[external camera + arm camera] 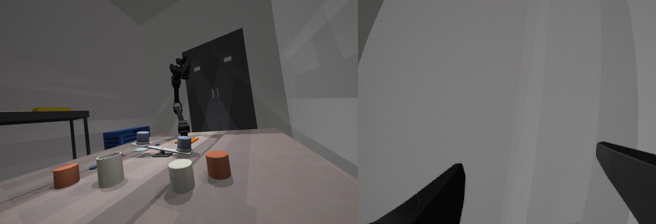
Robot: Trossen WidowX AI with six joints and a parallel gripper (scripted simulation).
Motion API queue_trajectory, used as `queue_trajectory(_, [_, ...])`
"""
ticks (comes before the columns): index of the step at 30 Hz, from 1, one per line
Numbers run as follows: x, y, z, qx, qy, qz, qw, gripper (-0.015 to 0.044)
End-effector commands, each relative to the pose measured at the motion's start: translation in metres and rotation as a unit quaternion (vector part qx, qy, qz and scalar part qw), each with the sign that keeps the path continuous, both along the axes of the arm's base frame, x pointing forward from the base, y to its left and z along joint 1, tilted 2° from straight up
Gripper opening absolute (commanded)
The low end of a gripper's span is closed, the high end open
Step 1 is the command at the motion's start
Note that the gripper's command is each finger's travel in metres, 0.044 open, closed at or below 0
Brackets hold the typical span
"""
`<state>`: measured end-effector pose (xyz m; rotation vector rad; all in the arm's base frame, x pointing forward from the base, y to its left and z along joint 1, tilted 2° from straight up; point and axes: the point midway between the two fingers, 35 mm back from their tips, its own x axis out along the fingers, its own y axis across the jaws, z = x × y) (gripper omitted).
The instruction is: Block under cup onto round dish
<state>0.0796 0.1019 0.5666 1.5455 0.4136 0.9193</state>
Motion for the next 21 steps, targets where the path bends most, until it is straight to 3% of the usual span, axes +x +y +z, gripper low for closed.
queue_trajectory(1, [0.001,0.000,-0.001,-0.002,0.000,-0.002,1.000,0.0426])
queue_trajectory(21, [0.086,-0.019,-0.092,-0.261,-0.010,-0.191,0.946,0.0440])
